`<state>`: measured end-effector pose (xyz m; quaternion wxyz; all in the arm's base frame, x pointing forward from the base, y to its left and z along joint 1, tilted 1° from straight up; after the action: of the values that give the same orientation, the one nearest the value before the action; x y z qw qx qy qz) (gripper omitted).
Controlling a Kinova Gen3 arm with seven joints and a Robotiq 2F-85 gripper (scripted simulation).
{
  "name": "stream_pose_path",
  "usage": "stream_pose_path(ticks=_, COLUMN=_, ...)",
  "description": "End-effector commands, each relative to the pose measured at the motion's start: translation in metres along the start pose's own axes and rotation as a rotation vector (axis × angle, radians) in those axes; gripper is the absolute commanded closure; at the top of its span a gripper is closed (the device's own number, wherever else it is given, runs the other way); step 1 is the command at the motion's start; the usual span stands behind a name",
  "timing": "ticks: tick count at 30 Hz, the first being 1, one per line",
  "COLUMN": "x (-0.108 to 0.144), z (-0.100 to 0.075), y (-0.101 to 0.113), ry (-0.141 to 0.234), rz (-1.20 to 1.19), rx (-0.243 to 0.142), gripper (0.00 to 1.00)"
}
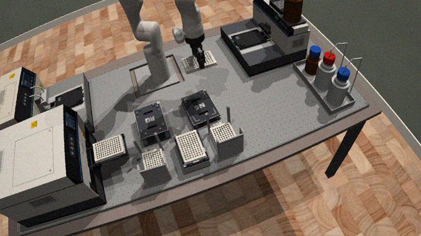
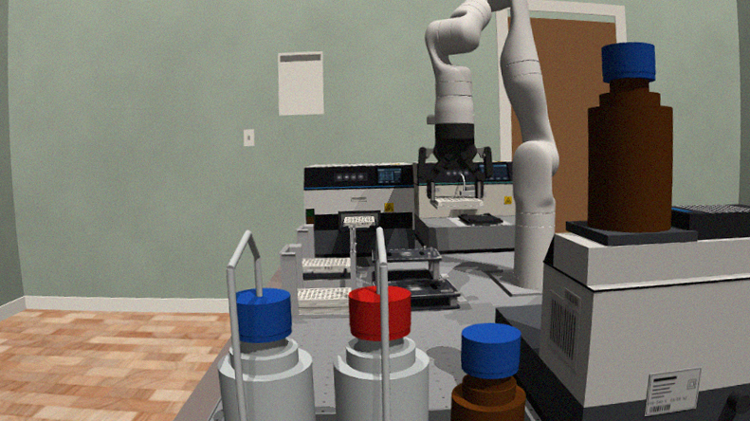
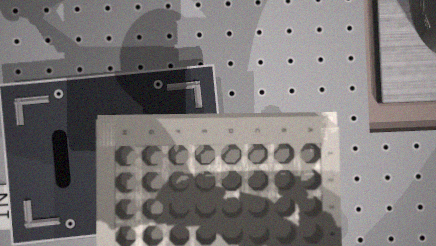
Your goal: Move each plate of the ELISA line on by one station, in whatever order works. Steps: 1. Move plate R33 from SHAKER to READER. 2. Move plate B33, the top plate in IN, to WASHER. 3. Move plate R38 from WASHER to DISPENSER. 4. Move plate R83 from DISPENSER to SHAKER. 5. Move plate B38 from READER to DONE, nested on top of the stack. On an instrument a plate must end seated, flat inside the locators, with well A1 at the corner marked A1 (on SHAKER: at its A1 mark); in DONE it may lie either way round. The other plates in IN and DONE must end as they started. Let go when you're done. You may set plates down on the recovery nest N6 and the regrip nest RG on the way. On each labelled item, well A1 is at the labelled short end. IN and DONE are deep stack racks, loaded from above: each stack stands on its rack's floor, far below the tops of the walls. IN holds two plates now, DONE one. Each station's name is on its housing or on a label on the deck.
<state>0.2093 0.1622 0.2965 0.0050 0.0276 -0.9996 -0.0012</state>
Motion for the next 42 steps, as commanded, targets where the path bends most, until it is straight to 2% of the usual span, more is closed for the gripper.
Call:
stream_pose_path(ticks=1, x=0.004, z=-0.001, y=0.018, ry=0.002, rz=-0.029, rx=0.008, gripper=0.06)
stream_pose_path(ticks=5, x=0.004, z=-0.001, y=0.018, ry=0.002, rz=-0.029, rx=0.008, gripper=0.06)
stream_pose_path(ticks=20, x=0.017, z=0.000, y=0.066, ry=0.001, rz=-0.028, rx=0.008, gripper=0.06)
stream_pose_path(ticks=27, x=0.020, z=0.000, y=0.075, ry=0.001, rz=-0.028, rx=0.008, gripper=0.06)
stream_pose_path(ticks=36, x=0.051, z=0.000, y=0.092, ry=0.007, rz=-0.029, rx=0.001, gripper=0.06)
stream_pose_path(ticks=42, x=0.061, z=0.000, y=0.098, ry=0.006, rz=-0.028, rx=0.000, gripper=0.06)
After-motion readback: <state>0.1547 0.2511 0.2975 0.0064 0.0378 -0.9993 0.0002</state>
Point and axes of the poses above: the point where the finger pads meet when closed, its own z axis out along the fingers, its own x axis across the jaws, y = z × x, the point moved 8 cm from there along -z, back along the fingers, and after that the axes turned 2 degrees about -z, right-handed, at the moved point
